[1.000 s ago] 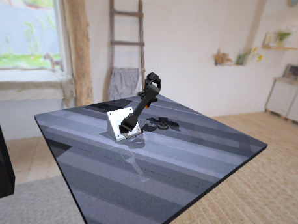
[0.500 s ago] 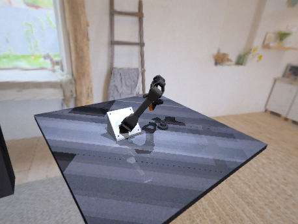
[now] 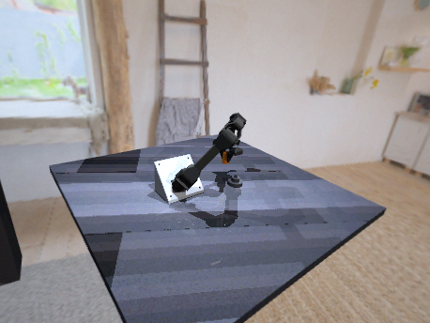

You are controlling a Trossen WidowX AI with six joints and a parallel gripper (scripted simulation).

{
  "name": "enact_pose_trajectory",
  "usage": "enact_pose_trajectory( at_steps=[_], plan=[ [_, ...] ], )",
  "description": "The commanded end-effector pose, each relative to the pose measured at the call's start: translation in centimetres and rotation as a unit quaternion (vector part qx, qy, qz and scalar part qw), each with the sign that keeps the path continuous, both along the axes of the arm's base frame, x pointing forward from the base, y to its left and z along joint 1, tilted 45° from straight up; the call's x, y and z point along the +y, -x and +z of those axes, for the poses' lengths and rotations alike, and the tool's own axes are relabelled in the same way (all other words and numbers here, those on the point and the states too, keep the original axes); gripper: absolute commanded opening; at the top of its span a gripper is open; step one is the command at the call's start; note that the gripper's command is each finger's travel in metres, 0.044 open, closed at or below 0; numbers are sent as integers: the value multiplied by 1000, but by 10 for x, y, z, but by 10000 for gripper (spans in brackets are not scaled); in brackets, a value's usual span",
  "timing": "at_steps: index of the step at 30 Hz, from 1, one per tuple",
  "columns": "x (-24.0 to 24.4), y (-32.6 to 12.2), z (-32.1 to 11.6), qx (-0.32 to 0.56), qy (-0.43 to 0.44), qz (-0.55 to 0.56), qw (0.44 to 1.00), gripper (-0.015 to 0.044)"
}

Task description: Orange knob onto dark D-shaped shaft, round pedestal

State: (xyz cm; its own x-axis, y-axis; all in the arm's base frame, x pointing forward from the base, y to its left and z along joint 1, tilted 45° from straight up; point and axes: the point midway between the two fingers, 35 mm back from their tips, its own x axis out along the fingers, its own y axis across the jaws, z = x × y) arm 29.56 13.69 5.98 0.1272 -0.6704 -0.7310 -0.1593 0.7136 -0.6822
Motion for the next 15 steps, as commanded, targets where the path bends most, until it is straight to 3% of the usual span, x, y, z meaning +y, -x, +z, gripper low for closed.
enact_pose_trajectory(
  at_steps=[1,15],
  plan=[
    [-8,-7,9,-5,-3,5,1000,0],
    [-43,-25,26,-8,4,3,1000,0]
  ],
)
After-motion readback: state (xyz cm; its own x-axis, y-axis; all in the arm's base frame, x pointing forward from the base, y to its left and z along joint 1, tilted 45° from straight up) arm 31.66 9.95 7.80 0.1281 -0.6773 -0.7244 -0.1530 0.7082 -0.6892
